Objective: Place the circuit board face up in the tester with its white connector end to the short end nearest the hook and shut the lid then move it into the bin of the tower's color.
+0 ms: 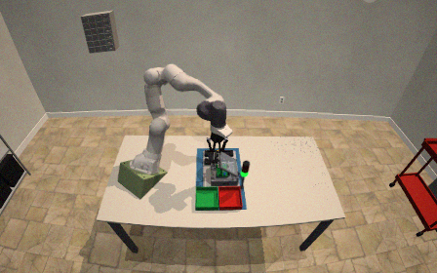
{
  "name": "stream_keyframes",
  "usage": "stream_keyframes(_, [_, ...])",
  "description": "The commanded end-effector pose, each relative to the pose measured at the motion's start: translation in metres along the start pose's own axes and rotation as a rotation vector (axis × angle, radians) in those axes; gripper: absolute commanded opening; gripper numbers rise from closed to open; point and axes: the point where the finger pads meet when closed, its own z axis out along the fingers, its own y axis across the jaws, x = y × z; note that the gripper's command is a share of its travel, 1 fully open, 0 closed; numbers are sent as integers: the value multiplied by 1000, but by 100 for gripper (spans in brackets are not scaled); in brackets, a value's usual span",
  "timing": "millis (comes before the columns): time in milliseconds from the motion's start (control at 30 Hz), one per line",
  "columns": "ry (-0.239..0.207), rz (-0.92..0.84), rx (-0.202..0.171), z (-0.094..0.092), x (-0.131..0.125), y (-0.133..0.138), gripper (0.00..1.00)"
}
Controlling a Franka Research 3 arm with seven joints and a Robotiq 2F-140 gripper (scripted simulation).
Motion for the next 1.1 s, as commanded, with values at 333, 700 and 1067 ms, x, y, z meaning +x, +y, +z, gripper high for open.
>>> stream_keyframes(333, [-1,4,6,-2,0,-2,16])
stream_keyframes(700, [-1,4,6,-2,0,-2,16])
stream_keyframes(1067, [-1,4,6,1,0,0,16])
